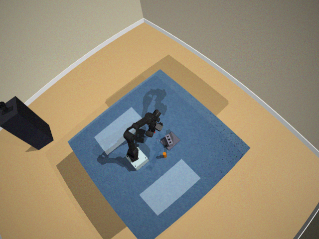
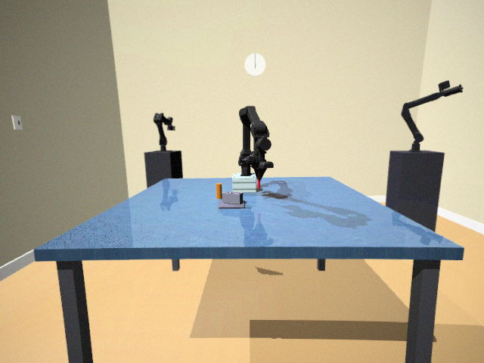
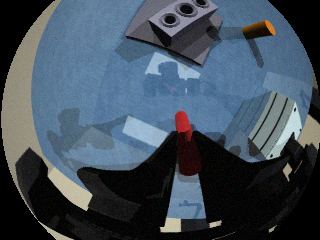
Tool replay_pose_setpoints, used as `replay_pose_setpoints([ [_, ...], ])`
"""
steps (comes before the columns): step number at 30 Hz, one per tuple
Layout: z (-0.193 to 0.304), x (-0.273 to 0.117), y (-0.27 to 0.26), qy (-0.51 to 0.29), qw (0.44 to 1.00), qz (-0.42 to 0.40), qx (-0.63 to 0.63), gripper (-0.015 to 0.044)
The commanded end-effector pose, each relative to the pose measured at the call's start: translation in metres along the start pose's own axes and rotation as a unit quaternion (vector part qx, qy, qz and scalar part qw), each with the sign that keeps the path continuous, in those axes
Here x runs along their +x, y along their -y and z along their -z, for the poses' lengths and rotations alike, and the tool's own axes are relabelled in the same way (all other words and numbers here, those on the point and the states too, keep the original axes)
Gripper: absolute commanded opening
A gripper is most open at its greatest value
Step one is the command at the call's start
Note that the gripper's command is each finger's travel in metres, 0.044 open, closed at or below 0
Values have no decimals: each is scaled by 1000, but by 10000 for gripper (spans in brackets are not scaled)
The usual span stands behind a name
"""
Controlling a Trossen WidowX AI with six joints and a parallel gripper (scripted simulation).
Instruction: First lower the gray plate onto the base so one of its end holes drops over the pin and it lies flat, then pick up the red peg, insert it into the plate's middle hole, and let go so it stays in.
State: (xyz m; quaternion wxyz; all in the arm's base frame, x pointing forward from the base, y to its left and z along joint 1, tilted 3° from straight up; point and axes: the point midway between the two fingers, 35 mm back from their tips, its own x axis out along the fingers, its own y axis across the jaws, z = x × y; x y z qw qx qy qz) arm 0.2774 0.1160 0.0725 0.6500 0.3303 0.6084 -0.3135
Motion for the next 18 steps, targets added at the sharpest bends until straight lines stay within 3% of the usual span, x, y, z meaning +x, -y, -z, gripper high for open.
replay_pose_setpoints([
  [1, -13, -2, -2, -1, 1000, -3, 2, 0],
  [18, -63, -3, 0, 1, 1000, -4, 1, 0],
])
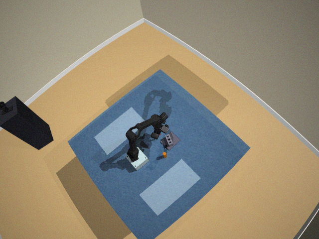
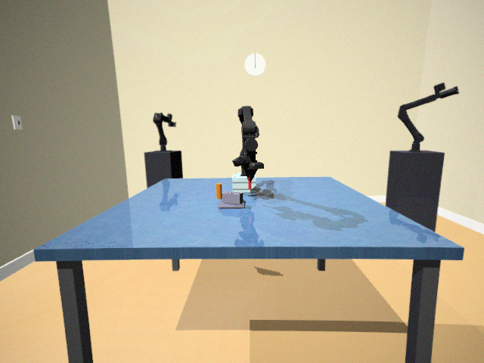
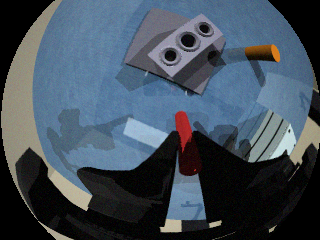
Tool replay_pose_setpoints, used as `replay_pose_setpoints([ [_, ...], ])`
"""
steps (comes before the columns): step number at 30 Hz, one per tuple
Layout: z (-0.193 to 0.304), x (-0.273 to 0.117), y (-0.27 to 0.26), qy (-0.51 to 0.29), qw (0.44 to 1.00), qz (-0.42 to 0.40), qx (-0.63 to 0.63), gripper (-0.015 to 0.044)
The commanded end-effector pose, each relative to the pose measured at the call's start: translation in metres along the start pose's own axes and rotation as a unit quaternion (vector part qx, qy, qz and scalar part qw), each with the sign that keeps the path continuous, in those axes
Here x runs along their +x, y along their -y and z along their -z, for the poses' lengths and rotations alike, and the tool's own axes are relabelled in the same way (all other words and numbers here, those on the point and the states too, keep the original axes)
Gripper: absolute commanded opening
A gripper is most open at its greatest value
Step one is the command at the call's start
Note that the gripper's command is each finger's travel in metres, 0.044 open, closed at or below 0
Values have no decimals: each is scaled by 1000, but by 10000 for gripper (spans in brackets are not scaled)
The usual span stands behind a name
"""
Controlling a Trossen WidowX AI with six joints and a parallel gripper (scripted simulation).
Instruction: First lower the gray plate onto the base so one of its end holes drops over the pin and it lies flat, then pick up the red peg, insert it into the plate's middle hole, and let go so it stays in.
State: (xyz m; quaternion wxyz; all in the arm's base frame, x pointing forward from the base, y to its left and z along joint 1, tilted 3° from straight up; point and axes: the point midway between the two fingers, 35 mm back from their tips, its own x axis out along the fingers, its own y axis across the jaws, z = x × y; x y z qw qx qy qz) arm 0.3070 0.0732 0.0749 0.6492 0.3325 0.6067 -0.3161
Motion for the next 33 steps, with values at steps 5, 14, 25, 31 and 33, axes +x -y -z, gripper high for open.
replay_pose_setpoints([
  [5, -27, -3, 0, 0, 1000, -5, -5, 0],
  [14, -55, -4, 3, 2, 1000, -6, -10, 0],
  [25, -90, -5, 10, 4, 1000, -8, -15, 0],
  [31, -92, -5, 11, 4, 1000, -8, -15, 0],
  [33, -92, -5, 11, 4, 1000, -8, -15, 0],
])
